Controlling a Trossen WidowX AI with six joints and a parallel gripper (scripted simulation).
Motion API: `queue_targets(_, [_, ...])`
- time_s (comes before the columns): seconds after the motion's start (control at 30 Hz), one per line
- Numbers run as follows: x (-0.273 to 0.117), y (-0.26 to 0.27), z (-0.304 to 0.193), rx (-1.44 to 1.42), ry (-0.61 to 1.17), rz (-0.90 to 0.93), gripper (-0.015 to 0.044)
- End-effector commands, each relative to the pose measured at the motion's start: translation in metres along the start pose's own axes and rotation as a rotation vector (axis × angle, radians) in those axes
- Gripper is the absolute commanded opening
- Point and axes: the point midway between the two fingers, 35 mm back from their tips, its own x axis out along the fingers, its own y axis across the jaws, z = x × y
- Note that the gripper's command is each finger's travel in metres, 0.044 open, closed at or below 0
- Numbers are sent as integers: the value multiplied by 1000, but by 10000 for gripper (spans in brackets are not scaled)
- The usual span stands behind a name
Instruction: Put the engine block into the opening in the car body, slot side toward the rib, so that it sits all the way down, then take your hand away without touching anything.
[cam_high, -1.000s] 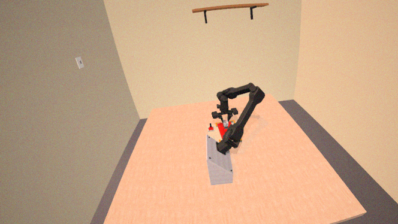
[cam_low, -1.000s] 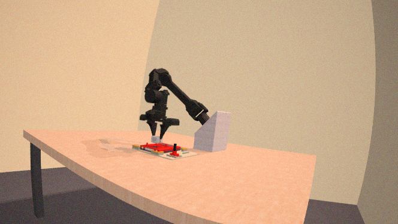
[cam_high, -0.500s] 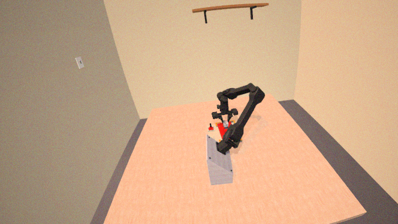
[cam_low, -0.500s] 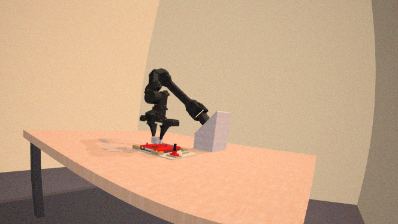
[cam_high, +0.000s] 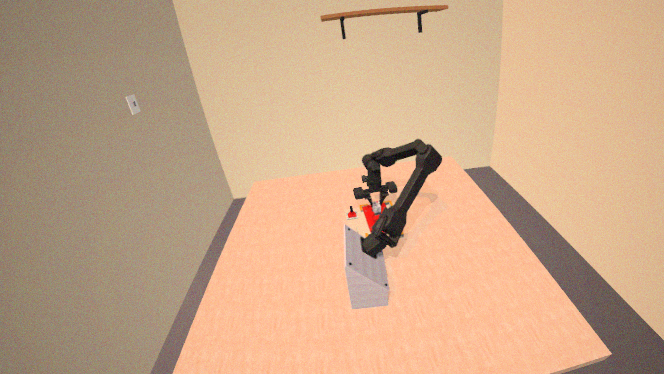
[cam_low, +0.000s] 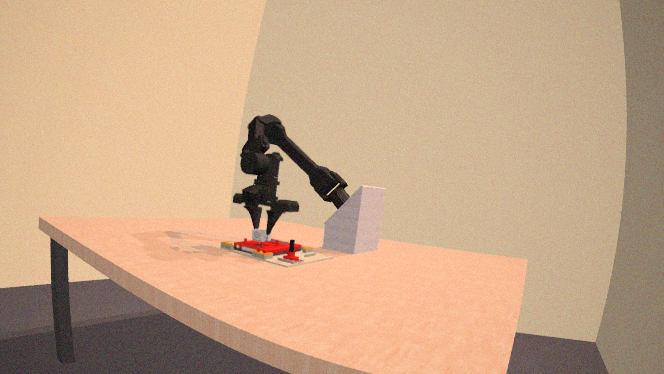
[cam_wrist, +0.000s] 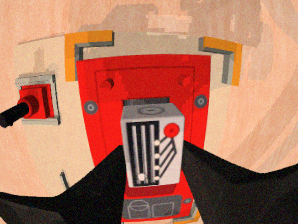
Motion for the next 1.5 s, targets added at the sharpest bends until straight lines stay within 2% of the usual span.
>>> queue_targets(0.0, [1,-1,0,-3,-1,-6,158])
queue_targets(1.47, [11,-1,0,-2,-1,-7,158])
